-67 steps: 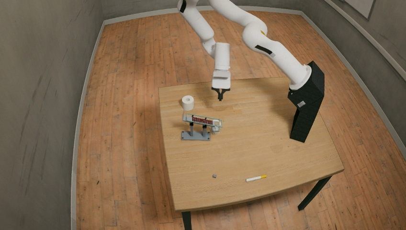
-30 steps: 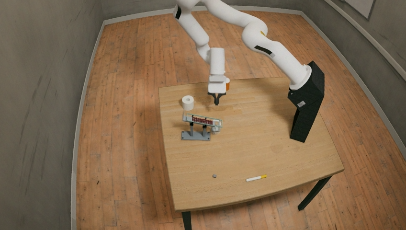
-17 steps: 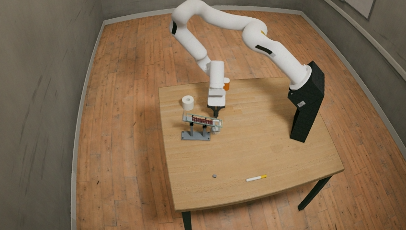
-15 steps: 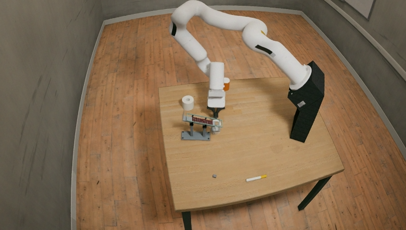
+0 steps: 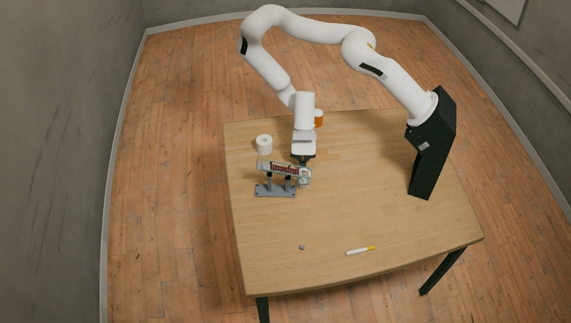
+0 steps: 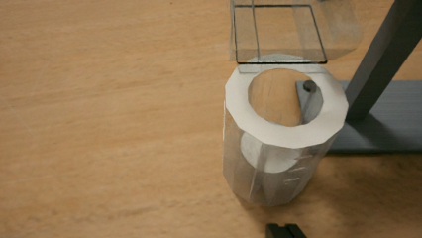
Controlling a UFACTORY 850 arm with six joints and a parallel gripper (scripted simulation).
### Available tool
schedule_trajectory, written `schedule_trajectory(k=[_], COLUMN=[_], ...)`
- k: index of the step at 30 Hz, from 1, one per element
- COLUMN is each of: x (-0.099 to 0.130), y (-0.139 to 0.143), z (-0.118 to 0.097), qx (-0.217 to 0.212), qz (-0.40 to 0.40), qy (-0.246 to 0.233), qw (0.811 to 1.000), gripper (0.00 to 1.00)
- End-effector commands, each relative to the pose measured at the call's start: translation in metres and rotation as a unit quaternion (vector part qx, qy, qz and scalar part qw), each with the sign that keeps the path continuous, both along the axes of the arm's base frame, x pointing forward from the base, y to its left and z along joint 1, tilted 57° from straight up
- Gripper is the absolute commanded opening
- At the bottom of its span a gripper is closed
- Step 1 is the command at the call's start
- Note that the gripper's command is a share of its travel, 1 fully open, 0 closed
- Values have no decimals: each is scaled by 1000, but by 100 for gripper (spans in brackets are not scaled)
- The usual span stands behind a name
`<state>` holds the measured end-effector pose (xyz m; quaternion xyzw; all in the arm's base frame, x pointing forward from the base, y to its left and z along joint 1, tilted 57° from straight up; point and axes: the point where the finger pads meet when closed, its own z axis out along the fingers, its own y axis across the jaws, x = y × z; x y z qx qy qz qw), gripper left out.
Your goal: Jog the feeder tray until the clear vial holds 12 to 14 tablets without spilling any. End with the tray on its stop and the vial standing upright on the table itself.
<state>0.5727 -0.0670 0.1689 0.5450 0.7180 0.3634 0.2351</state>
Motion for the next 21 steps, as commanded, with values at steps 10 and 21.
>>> schedule_trajectory(k=[10,21], x=[2,4], y=[9,22], z=[-3,-7], qx=[0,0], qz=[0,0], qy=[0,0], qw=[1000,1000], gripper=[0,0])
